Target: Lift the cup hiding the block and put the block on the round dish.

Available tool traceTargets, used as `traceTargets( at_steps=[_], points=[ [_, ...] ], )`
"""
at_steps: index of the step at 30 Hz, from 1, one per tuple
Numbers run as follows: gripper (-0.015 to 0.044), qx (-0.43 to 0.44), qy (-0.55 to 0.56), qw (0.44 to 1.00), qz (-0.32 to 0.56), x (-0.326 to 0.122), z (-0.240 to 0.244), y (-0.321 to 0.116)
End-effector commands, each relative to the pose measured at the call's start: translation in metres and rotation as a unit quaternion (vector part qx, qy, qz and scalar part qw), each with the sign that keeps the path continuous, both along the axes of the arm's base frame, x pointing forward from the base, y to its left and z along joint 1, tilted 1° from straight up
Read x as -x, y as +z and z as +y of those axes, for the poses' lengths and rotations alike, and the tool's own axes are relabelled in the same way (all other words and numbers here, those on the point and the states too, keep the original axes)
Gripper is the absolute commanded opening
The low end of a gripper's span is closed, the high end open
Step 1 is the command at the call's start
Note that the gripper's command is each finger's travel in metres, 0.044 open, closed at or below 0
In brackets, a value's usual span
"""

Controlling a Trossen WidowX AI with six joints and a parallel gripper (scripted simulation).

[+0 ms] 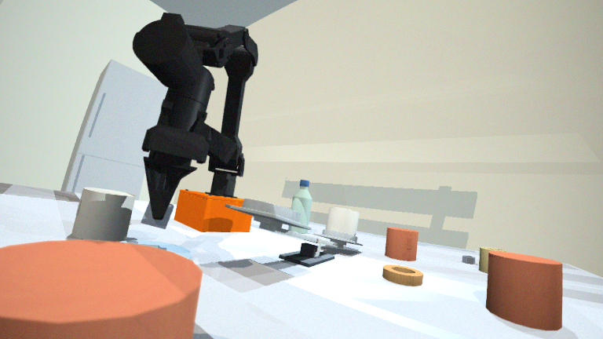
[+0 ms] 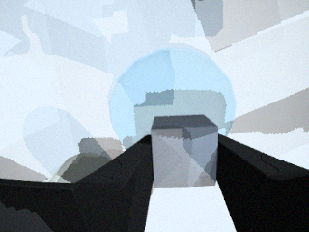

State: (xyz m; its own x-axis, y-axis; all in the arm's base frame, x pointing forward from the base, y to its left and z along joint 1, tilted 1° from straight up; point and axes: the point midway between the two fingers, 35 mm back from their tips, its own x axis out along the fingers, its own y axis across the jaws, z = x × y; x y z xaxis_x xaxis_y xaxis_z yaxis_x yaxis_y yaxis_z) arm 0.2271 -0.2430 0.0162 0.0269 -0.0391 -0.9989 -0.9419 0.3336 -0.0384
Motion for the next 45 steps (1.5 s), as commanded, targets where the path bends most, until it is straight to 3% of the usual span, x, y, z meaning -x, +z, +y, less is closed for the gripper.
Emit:
traceTargets(
  at_steps=[1,20,37,40,45],
  points=[
    [0.0,-0.001,0.003,1.0,0.002,0.002,0.001,-0.016],
    [0.0,-0.001,0.003,1.0,0.002,0.001,0.0,-0.037],
    [0.044,-0.001,0.001,1.0,0.001,0.001,0.0,-0.019],
    [0.044,-0.001,0.003,1.0,0.001,0.002,0.002,0.022],
    [0.044,-0.001,0.003,1.0,0.001,0.002,0.002,0.025]
  ],
)
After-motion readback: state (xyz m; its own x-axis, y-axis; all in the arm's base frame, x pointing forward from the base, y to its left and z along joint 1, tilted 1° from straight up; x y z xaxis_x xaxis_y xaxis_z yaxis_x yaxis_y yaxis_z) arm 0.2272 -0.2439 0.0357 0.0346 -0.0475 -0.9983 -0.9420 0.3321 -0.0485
